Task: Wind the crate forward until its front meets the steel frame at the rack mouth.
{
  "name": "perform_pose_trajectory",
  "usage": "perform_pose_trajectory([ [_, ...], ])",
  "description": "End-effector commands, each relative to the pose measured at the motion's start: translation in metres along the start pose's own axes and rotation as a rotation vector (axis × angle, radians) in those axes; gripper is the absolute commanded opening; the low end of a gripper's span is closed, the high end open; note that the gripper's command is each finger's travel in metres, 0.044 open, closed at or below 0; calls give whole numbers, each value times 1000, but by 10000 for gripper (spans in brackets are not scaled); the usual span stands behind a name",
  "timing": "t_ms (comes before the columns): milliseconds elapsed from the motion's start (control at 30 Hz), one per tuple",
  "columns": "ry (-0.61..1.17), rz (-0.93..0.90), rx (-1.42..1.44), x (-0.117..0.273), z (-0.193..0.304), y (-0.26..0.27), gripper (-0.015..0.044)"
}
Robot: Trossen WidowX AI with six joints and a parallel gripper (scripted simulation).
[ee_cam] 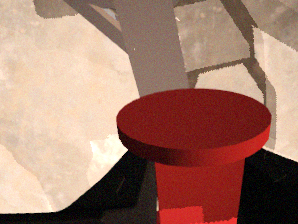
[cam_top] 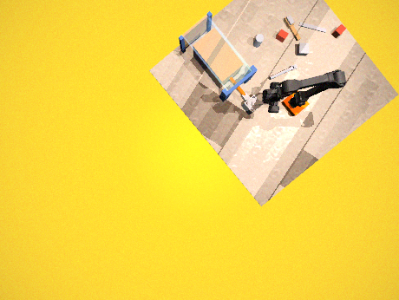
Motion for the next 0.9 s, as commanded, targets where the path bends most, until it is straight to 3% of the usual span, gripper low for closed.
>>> perform_pose_trajectory([
  [0,5,30,-12,-1,1,-13,0],
  [867,4,33,-12,-1,-5,-39,0],
])
Point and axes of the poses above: the point midway between the two fingers, 35 mm back from their tips, its own x axis back along the fingers, its own y axis across the jaws, z = x × y, the point moved 1 cm from there along x, back along the fingers, and after that the axes turned 13 degrees about x, right-handed, at the moved point
